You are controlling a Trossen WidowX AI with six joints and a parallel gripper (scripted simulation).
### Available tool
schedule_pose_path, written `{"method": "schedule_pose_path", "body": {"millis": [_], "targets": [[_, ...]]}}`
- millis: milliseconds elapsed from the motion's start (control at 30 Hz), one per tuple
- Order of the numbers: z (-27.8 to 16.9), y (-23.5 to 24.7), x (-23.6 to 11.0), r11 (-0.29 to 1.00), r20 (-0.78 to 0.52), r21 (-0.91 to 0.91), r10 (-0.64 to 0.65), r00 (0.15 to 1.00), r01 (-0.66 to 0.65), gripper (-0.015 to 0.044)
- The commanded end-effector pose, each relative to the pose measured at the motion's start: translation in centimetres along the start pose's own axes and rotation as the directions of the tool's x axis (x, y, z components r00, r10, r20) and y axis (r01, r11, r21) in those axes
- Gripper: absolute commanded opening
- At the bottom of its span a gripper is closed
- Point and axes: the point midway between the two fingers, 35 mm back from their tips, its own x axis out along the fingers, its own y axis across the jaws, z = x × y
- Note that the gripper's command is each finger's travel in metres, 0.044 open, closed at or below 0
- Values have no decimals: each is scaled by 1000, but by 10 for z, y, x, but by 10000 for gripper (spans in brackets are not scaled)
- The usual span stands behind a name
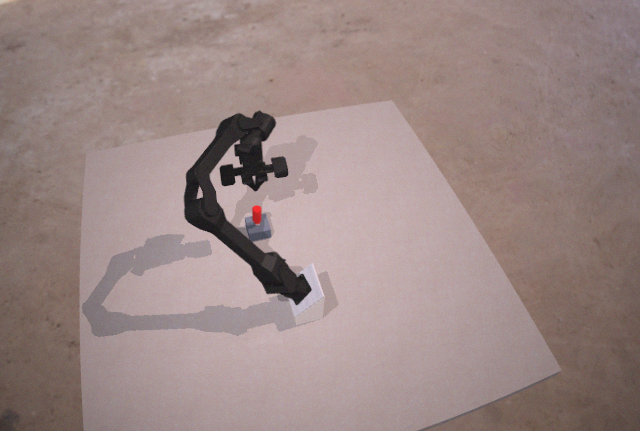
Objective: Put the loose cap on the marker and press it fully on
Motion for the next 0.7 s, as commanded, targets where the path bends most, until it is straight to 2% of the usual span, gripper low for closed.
{"method": "schedule_pose_path", "body": {"millis": [0,533,567,667], "targets": [[-1,1,-14,1000,3,7,-5,1000,5,0],[-1,1,-14,1000,3,7,-5,1000,5,420],[-1,1,-14,1000,3,7,-5,1000,5,440],[-1,1,-14,1000,3,7,-5,1000,5,440]]}}
